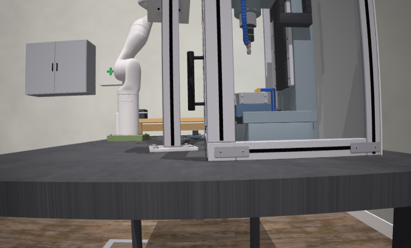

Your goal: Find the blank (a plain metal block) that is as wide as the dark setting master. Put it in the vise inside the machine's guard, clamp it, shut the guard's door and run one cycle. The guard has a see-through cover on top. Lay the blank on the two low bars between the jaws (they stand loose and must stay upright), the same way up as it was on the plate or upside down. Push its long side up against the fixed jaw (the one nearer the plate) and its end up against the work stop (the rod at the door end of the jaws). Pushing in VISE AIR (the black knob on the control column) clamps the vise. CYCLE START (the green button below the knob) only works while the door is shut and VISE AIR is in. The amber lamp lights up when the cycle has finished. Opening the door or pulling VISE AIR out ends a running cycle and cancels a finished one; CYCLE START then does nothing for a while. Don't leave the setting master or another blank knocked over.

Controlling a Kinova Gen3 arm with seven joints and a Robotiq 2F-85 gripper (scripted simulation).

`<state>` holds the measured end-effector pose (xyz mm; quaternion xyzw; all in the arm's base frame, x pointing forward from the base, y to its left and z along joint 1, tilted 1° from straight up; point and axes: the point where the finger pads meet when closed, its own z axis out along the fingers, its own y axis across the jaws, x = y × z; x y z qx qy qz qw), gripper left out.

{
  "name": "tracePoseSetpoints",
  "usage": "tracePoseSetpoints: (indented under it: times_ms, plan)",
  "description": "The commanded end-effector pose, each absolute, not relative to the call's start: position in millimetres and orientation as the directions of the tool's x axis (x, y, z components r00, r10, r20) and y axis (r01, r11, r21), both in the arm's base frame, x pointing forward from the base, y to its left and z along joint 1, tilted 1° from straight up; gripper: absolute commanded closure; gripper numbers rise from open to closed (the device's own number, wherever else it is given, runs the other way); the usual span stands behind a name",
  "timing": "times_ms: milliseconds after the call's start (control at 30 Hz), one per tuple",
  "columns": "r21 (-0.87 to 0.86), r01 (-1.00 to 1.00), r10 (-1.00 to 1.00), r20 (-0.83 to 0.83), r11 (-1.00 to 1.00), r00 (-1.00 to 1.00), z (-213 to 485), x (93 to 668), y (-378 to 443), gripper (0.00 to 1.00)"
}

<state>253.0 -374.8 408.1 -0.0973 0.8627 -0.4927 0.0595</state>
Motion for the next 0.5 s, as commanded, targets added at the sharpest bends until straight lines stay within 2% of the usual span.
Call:
tracePoseSetpoints:
  times_ms: [0,467]
  plan:
    - [-0.862,-0.109,-0.227,-0.007,0.495,-0.974,408.6,253.2,-375.0,0.90]
    - [-0.862,-0.109,-0.227,-0.007,0.495,-0.974,406.6,253.9,-378.3,0.90]
